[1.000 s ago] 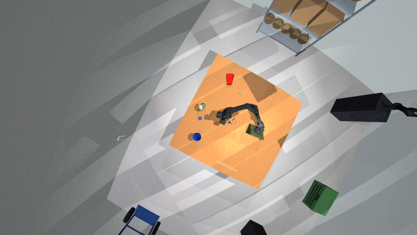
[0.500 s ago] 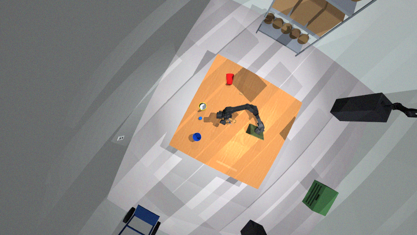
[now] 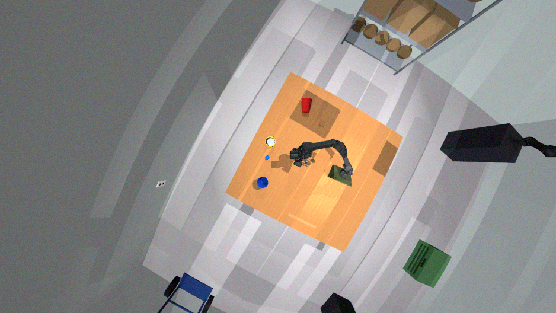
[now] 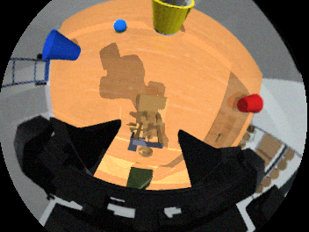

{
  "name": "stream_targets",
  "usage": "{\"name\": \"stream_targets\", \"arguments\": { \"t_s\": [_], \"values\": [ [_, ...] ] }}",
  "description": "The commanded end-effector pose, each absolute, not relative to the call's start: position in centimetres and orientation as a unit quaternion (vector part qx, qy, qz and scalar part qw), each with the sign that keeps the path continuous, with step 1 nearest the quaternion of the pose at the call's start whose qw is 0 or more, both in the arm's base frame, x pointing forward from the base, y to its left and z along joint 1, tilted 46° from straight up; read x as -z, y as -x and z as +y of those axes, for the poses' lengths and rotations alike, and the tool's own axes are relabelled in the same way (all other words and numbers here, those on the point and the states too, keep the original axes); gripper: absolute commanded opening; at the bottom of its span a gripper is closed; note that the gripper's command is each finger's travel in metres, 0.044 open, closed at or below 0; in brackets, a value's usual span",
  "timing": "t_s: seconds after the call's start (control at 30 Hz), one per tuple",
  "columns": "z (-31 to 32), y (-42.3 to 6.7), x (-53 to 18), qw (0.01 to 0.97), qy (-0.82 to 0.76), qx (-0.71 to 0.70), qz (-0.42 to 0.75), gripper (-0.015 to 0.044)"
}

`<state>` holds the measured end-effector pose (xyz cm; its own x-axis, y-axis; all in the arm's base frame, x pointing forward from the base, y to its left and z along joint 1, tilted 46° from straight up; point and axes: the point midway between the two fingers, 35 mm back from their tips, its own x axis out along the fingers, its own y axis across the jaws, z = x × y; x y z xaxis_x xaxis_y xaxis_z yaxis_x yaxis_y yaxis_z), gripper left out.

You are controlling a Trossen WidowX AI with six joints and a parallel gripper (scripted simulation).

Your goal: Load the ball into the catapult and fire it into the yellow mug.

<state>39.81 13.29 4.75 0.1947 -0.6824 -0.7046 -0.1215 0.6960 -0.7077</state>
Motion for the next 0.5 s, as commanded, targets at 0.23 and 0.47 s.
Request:
{"name": "stream_targets", "arguments": {
  "t_s": [0.23,0.47],
  "values": [
    [10.5,-40.4,-2.4,0.694,0.337,0.204,0.603,0.0440],
    [9.8,-40.6,-1.6,0.694,0.337,0.204,0.603,0.0440]
  ]
}}
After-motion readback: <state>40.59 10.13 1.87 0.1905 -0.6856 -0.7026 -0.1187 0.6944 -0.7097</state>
